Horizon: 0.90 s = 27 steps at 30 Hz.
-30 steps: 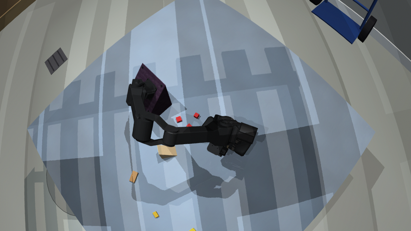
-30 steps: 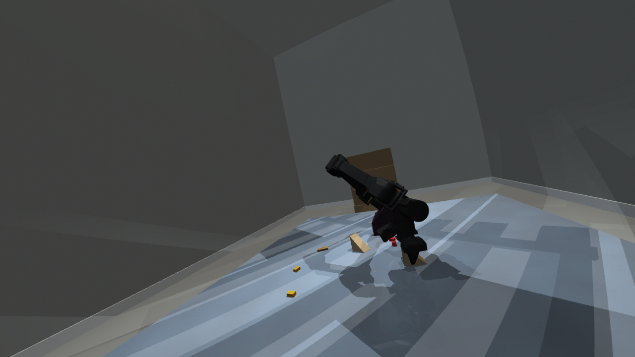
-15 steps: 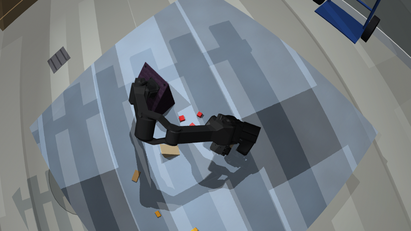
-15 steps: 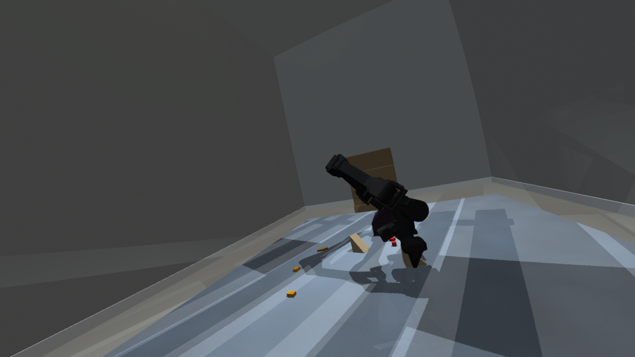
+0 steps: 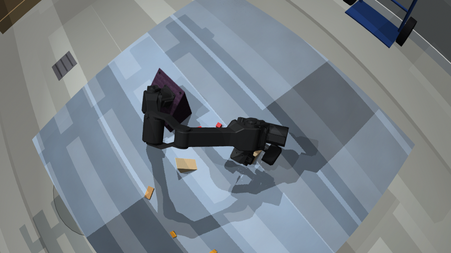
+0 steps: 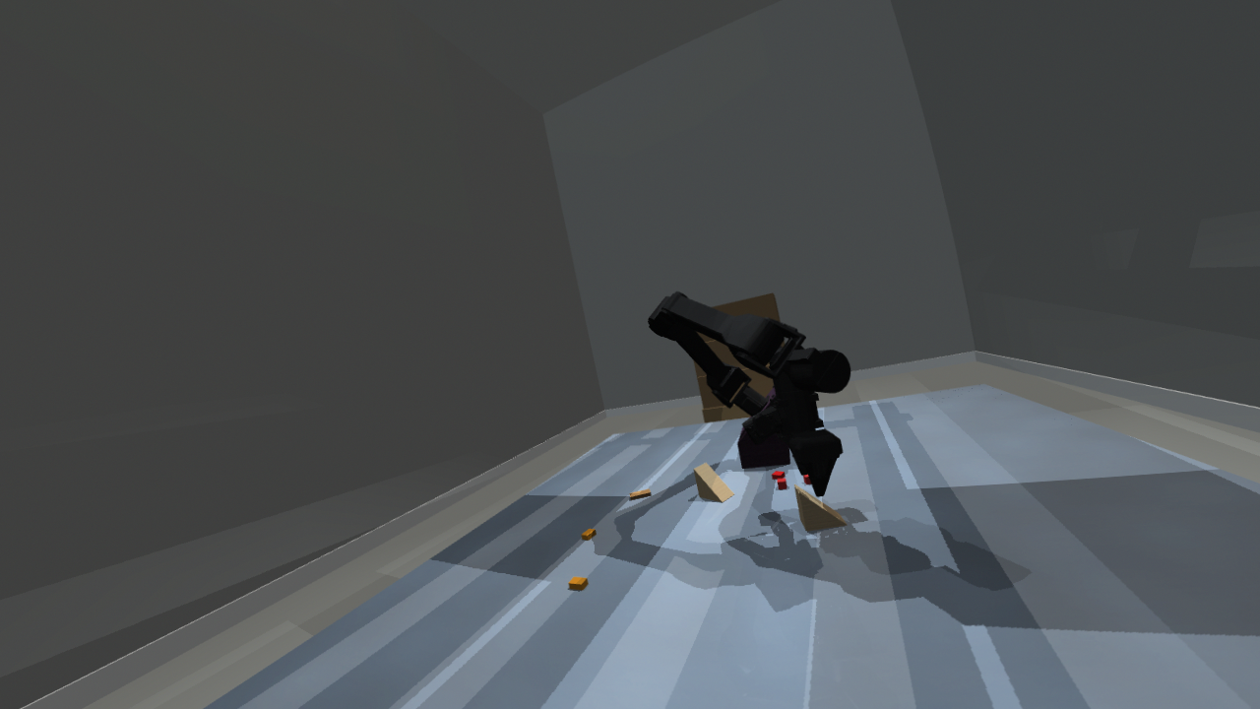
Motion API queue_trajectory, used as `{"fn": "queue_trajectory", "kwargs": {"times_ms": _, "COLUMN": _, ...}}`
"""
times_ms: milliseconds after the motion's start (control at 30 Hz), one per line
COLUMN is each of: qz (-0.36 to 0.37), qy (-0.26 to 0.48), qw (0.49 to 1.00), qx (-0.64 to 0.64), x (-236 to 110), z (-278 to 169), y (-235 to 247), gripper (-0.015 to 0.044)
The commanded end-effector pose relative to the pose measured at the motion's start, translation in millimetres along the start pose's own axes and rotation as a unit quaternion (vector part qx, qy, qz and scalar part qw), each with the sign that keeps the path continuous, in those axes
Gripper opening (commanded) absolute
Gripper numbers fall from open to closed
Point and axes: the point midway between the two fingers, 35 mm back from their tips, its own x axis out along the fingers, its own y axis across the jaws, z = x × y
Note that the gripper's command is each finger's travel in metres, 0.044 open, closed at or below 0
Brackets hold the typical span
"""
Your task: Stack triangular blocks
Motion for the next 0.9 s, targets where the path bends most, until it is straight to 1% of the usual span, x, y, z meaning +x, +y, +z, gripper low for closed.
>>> {"fn": "queue_trajectory", "kwargs": {"times_ms": 0, "qz": -0.004, "qy": 0.0, "qw": 1.0, "qx": 0.0, "x": 2, "z": 0, "y": -2, "gripper": 0.044}}
{"fn": "queue_trajectory", "kwargs": {"times_ms": 133, "qz": 0.0, "qy": 0.0, "qw": 1.0, "qx": 0.001, "x": -1, "z": 0, "y": 0, "gripper": 0.044}}
{"fn": "queue_trajectory", "kwargs": {"times_ms": 200, "qz": -0.014, "qy": 0.025, "qw": 1.0, "qx": -0.001, "x": 2, "z": 6, "y": -1, "gripper": 0.044}}
{"fn": "queue_trajectory", "kwargs": {"times_ms": 300, "qz": -0.053, "qy": 0.137, "qw": 0.989, "qx": -0.008, "x": 9, "z": 28, "y": -3, "gripper": 0.044}}
{"fn": "queue_trajectory", "kwargs": {"times_ms": 367, "qz": -0.062, "qy": 0.217, "qw": 0.974, "qx": -0.008, "x": 11, "z": 45, "y": -4, "gripper": 0.044}}
{"fn": "queue_trajectory", "kwargs": {"times_ms": 433, "qz": -0.055, "qy": 0.295, "qw": 0.954, "qx": -0.006, "x": 10, "z": 64, "y": -4, "gripper": 0.044}}
{"fn": "queue_trajectory", "kwargs": {"times_ms": 533, "qz": -0.018, "qy": 0.395, "qw": 0.918, "qx": 0.003, "x": 5, "z": 94, "y": -4, "gripper": 0.044}}
{"fn": "queue_trajectory", "kwargs": {"times_ms": 600, "qz": -0.006, "qy": 0.416, "qw": 0.909, "qx": 0.007, "x": 3, "z": 102, "y": -4, "gripper": 0.044}}
{"fn": "queue_trajectory", "kwargs": {"times_ms": 867, "qz": -0.006, "qy": 0.416, "qw": 0.909, "qx": 0.007, "x": 3, "z": 102, "y": -4, "gripper": 0.044}}
